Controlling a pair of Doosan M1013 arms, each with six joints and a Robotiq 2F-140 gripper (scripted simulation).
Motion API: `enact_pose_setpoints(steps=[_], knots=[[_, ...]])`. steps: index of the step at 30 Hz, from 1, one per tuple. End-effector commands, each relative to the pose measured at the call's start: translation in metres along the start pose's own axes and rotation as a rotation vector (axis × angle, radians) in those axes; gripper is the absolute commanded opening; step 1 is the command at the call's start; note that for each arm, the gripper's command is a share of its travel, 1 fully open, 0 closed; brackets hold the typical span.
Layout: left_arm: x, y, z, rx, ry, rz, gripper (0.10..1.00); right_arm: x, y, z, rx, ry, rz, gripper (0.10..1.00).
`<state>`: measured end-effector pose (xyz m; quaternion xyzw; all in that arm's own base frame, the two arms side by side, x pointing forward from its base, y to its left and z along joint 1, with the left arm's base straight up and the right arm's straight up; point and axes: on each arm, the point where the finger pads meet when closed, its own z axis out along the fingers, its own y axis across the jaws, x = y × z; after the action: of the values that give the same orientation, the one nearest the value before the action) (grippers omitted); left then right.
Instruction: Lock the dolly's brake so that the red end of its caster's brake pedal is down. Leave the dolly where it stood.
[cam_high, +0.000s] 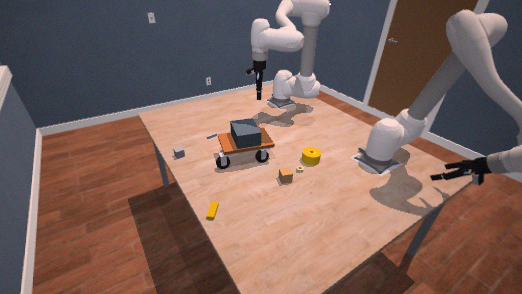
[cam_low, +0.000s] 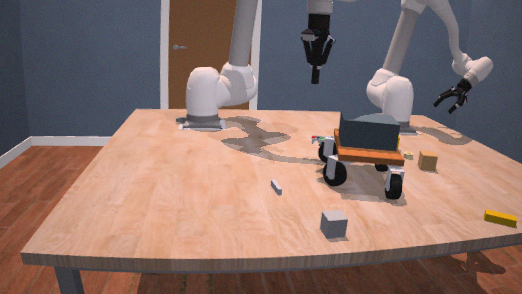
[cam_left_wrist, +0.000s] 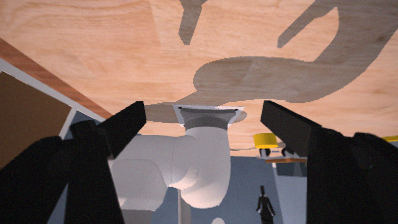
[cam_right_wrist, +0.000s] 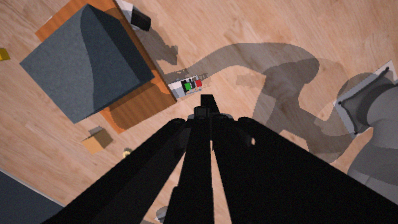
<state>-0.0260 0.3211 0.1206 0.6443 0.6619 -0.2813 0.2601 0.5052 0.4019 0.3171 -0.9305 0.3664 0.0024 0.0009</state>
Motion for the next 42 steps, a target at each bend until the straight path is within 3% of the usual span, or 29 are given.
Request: enact_pose_setpoints(steps=[1, 5, 16, 18, 19, 33, 35, 36, 42], knots=[[0.0, 0.0, 0.0, 0.0, 0.001, 0.0, 1.0, 0.0, 0.0, 0.0, 0.001, 0.005, 0.115, 0.099], [0.0, 0.0, 0.0, 0.0, 0.001, 0.0, 1.0, 0.0, -0.001, 0.004, 0.001, 0.005, 0.415, 0.099], [0.0, 0.0, 0.0, 0.0, 0.001, 0.0, 1.0, 0.001, -0.001, 0.017, 0.001, -0.012, 1.038, 0.099], [0.0, 0.0, 0.0, 0.0, 0.001, 0.0, 1.0, 0.001, -0.001, 0.017, 0.001, -0.012, 1.038, 0.099], [0.0, 0.0, 0.0, 0.0, 0.001, 0.0, 1.0, 0.001, -0.001, 0.019, 0.0, -0.015, 1.205, 0.099], [0.0, 0.0, 0.0, 0.0, 0.001, 0.0, 1.0, 0.001, -0.001, 0.032, -0.014, -0.038, 1.969, 0.099], [0.0, 0.0, 0.0, 0.0, 0.001, 0.0, 1.0, 0.001, -0.001, 0.032, -0.014, -0.038, 1.969, 0.099], [0.0, 0.0, 0.0, 0.0, 0.001, 0.0, 1.0, 0.001, -0.001, 0.032, -0.016, -0.039, 2.136, 0.099], [0.0, 0.0, 0.0, 0.0, 0.001, 0.0, 1.0, 0.001, -0.001, 0.033, -0.019, -0.036, 2.441, 0.099]])
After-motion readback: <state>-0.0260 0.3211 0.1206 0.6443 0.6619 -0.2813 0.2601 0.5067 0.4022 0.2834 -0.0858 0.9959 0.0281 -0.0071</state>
